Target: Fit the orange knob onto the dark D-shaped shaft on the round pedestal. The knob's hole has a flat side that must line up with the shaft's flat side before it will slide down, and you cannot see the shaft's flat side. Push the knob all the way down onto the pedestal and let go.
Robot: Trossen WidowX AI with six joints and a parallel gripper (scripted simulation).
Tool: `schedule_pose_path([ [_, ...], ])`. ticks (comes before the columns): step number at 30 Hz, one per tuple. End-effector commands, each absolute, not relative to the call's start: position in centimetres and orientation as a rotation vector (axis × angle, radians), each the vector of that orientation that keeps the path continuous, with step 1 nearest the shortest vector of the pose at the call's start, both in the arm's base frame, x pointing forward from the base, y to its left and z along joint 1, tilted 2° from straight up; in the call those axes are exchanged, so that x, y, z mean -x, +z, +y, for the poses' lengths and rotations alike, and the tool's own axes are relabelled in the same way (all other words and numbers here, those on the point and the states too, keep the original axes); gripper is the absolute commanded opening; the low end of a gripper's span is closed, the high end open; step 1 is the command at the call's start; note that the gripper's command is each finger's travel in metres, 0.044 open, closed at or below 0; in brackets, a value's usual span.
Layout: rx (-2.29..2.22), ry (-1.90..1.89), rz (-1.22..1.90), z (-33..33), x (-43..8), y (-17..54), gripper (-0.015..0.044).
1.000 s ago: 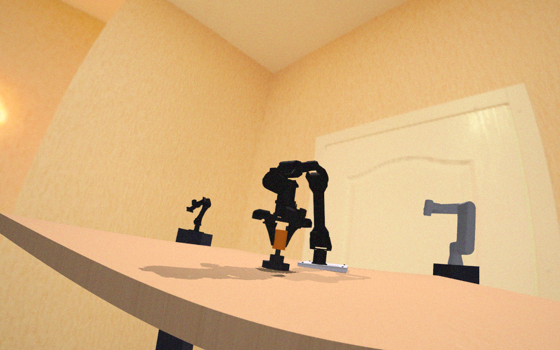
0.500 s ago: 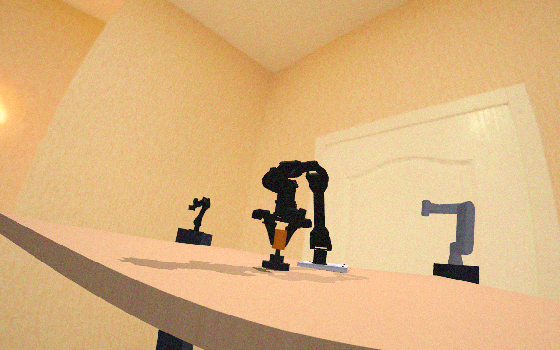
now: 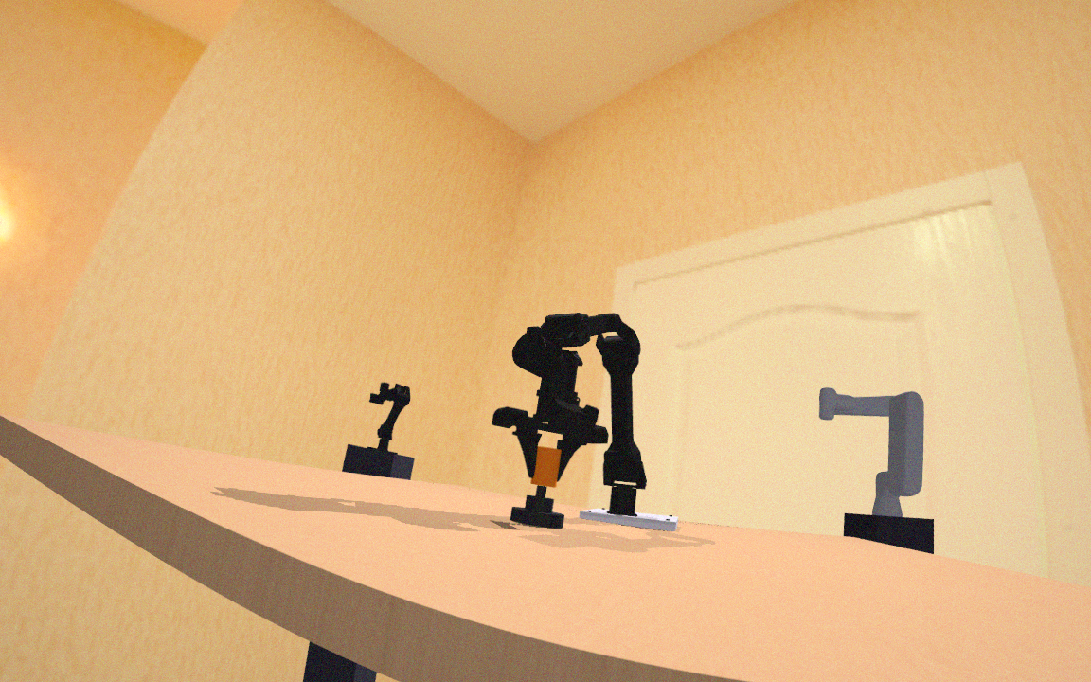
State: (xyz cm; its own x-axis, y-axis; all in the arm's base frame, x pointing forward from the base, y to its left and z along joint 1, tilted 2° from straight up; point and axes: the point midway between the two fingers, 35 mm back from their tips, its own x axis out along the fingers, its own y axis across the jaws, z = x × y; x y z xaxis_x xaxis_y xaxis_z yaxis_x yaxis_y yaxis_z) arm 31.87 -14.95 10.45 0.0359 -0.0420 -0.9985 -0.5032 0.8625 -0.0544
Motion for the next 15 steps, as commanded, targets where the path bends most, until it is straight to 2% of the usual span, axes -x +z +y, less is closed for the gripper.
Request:
schedule_pose_path([
  [1,0.51,0.428,1.491,-14.86,-31.82,10.82,0.0],
  [15,0.608,0.522,1.471,-15.15,-32.26,10.75,0.0],
])
